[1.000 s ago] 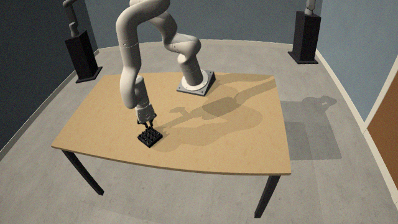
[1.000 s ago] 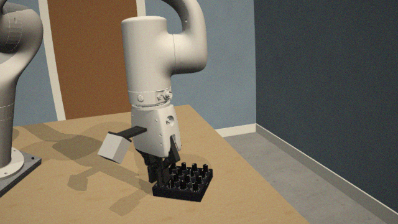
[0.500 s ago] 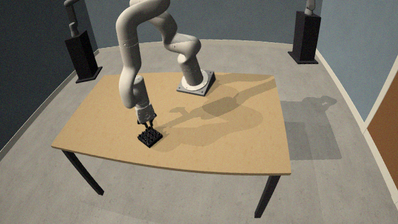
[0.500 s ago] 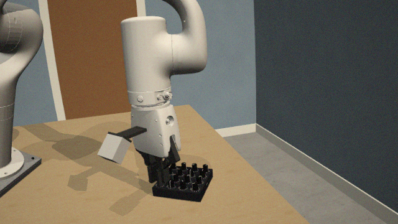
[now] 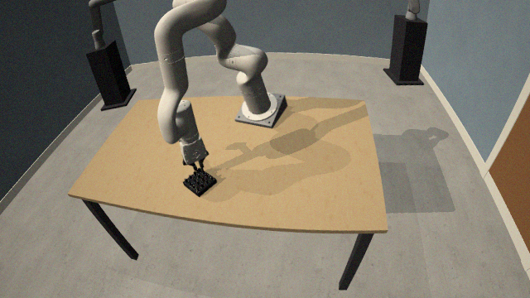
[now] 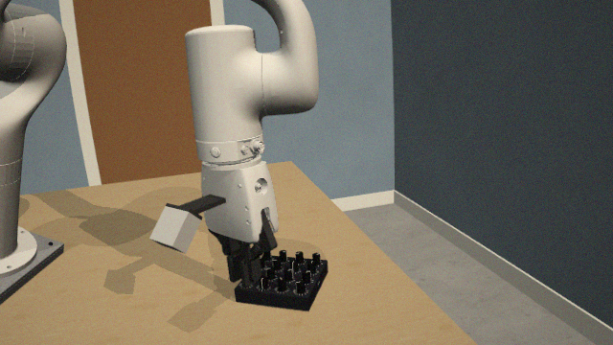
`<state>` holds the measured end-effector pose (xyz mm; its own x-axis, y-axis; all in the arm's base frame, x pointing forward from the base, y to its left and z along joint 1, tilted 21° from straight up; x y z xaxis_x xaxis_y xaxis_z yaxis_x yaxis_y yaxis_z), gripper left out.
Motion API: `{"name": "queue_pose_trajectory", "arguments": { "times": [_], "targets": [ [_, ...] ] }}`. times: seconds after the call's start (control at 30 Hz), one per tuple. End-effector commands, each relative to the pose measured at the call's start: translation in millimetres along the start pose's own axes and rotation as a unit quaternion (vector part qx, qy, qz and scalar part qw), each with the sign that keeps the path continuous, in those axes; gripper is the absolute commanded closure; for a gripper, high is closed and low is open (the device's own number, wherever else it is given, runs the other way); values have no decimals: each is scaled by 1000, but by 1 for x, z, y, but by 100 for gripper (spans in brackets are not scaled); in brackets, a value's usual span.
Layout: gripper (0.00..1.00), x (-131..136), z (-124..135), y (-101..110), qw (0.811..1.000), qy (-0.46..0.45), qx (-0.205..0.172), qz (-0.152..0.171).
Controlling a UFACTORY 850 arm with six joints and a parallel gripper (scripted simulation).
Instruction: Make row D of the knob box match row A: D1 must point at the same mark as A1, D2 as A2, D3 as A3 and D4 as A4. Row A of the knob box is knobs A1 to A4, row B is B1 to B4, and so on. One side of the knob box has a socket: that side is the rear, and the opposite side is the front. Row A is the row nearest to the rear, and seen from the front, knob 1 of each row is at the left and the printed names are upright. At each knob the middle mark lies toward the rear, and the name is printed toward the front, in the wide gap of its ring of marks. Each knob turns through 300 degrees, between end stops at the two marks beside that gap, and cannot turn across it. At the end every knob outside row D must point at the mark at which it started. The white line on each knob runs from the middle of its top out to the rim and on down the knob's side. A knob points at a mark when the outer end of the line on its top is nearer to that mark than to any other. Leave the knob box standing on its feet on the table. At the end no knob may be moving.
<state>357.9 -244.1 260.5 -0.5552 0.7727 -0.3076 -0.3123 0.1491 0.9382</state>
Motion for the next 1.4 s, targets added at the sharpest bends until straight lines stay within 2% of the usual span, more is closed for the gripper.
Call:
{"name": "queue_pose_trajectory", "arguments": {
  "times": [0.0, 0.1, 0.13, 1.37],
  "targets": [
    [81, 0, 0, 0, 1000, 0, -1, -3],
    [81, 0, 0, 0, 1000, 0, -1, -3],
    [92, 0, 0, 0, 1000, 0, -1, -3],
    [92, 0, 0, 0, 1000, -6, -1, -3]
  ]
}}
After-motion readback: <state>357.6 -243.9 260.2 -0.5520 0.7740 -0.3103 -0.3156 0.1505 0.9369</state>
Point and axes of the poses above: the point where the finger pads meet when closed, its own y axis back along the fingers, its own x axis across the jaws, z = x × y, the point moved 10 cm from there along y, back along the fingers, and after that the axes turned 9 degrees about y, right-handed, at the moved point
